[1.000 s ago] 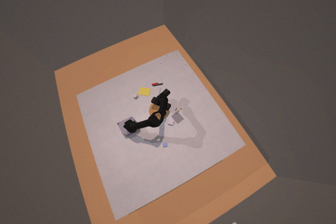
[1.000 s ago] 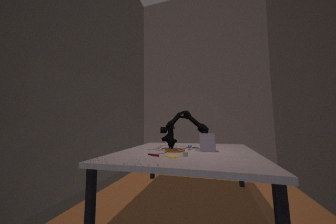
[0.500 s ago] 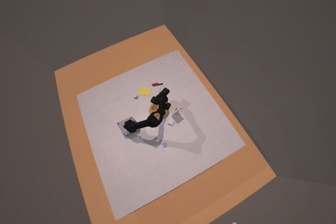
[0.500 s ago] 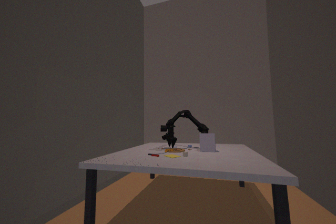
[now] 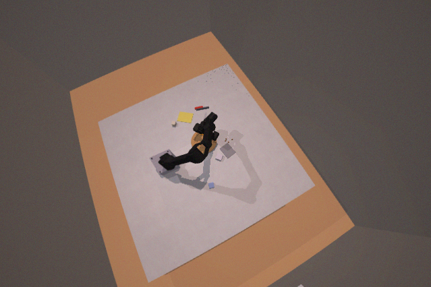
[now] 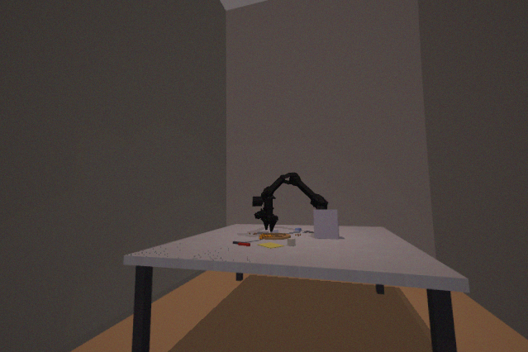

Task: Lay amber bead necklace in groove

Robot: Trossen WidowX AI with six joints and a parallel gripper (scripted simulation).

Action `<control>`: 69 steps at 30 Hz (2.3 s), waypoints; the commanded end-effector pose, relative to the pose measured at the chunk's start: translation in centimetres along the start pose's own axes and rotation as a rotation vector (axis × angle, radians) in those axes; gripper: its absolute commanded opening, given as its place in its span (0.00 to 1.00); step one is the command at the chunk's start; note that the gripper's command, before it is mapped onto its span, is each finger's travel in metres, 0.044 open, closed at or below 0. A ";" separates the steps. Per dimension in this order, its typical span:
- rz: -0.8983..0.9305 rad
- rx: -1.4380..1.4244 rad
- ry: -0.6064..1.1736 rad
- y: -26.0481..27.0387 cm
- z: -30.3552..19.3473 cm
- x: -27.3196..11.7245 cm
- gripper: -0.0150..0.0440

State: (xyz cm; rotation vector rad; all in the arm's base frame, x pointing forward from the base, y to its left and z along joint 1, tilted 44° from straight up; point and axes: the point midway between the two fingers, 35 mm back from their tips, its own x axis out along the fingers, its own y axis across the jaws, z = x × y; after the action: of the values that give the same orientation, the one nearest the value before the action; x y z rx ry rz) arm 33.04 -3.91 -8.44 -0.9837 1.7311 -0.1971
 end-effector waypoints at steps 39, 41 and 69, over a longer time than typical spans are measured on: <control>0.004 -0.136 -0.005 3.1 5.3 0.6 0.78; 0.004 -0.137 -0.005 3.1 5.3 0.9 0.78; 0.008 -0.132 -0.007 3.1 5.4 1.7 0.25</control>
State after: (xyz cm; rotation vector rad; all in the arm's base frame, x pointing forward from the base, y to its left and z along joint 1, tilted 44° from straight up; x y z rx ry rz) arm 35.94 -1.36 -13.64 -1.0717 1.7598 -0.0744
